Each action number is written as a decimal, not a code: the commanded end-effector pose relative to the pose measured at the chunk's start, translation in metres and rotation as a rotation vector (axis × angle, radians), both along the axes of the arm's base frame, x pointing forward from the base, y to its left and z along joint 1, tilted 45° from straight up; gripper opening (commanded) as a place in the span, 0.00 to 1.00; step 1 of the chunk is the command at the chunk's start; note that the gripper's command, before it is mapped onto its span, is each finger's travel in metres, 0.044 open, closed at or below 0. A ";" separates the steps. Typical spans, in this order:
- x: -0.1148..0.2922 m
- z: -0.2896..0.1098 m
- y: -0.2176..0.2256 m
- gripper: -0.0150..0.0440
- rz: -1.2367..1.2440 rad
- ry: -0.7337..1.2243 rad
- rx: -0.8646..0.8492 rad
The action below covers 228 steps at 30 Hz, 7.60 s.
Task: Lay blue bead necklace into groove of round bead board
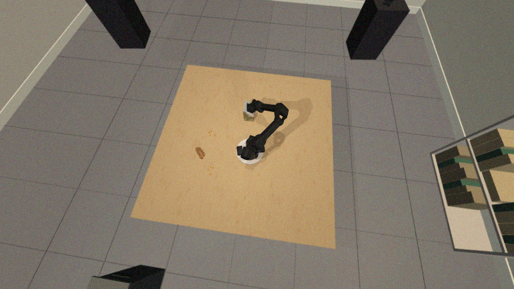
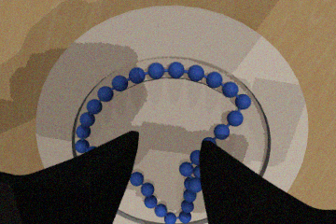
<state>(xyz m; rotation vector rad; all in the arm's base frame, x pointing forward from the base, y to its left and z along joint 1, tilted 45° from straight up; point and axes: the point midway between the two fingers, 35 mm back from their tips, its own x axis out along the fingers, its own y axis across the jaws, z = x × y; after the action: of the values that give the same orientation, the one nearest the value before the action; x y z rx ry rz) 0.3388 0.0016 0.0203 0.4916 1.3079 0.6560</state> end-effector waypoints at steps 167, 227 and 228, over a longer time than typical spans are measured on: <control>0.017 -0.032 -0.034 0.82 -0.360 0.334 0.062; 0.016 -0.046 -0.016 0.25 -0.361 0.332 0.060; 0.016 -0.046 -0.016 0.25 -0.361 0.332 0.060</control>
<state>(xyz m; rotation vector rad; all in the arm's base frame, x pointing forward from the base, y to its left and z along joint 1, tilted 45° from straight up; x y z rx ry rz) 0.3547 -0.0142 -0.0257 0.8910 1.4634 0.3197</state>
